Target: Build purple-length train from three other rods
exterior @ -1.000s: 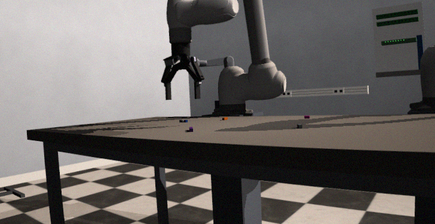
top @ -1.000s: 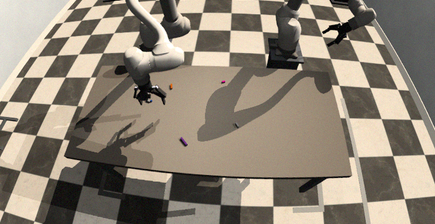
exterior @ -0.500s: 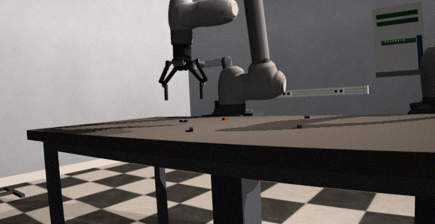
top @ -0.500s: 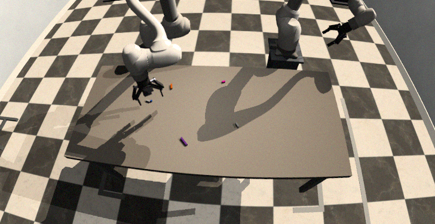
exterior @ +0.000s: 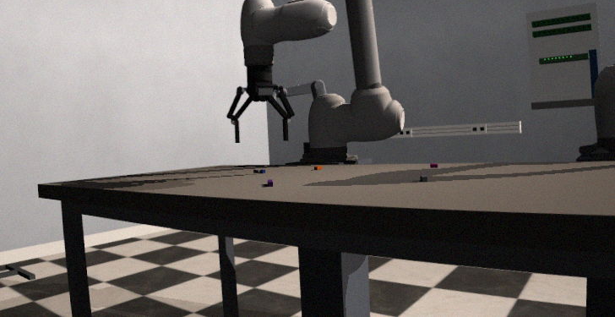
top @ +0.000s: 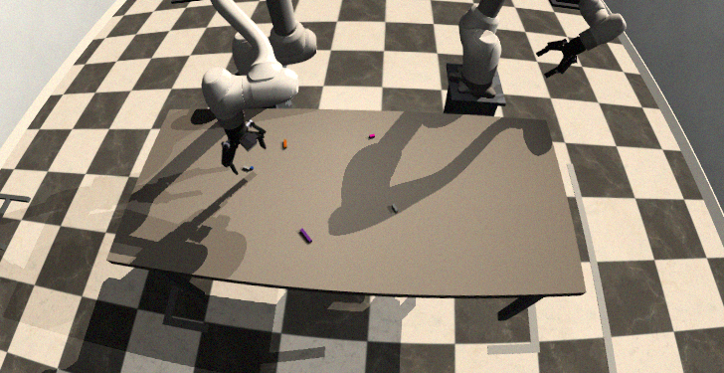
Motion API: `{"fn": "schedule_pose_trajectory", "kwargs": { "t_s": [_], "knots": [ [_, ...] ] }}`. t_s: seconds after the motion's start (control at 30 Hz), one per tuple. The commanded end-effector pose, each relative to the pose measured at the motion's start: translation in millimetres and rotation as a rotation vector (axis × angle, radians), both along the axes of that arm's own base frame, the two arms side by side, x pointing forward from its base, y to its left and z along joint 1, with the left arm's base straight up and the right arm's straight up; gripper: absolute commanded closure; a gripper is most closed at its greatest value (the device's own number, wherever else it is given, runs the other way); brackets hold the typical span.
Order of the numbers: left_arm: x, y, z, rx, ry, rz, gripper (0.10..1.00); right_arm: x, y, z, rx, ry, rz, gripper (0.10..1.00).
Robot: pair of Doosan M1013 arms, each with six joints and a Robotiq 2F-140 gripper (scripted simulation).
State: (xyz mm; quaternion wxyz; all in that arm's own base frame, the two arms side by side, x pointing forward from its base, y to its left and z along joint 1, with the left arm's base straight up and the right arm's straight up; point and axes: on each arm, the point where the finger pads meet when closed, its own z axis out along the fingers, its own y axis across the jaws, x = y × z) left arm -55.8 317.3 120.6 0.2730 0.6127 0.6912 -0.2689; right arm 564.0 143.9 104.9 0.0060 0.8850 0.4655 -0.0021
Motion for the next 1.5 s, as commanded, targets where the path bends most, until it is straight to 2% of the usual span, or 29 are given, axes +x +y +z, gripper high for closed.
{"fn": "schedule_pose_trajectory", "kwargs": {
  "t_s": [0.0, 0.2, 0.57, 0.6, 1.47],
  "knots": [
    [-0.1, 0.3, 0.4, 0.001, 0.000, 0.000, 0.098, -9.6, -5.8, -0.4, 0.013, 0.002, 0.163, 0.098],
    [-0.1, 0.3, 0.4, 0.001, 0.000, 0.000, 0.098, -16.5, -9.8, -1.2, 0.012, 0.003, 0.270, 0.098],
    [-0.1, 0.3, 0.4, 0.001, 0.000, 0.000, 0.098, -18.5, -10.9, -1.5, 0.012, 0.003, 0.300, 0.098],
    [-0.1, 0.3, 0.4, 0.001, 0.000, 0.000, 0.098, -18.5, -10.9, -1.5, 0.012, 0.003, 0.300, 0.867],
    [-0.1, 0.3, 0.4, 0.001, 0.000, 0.000, 0.098, -18.4, -10.9, -1.8, 0.012, 0.003, 0.300, 0.867]
  ]
}}
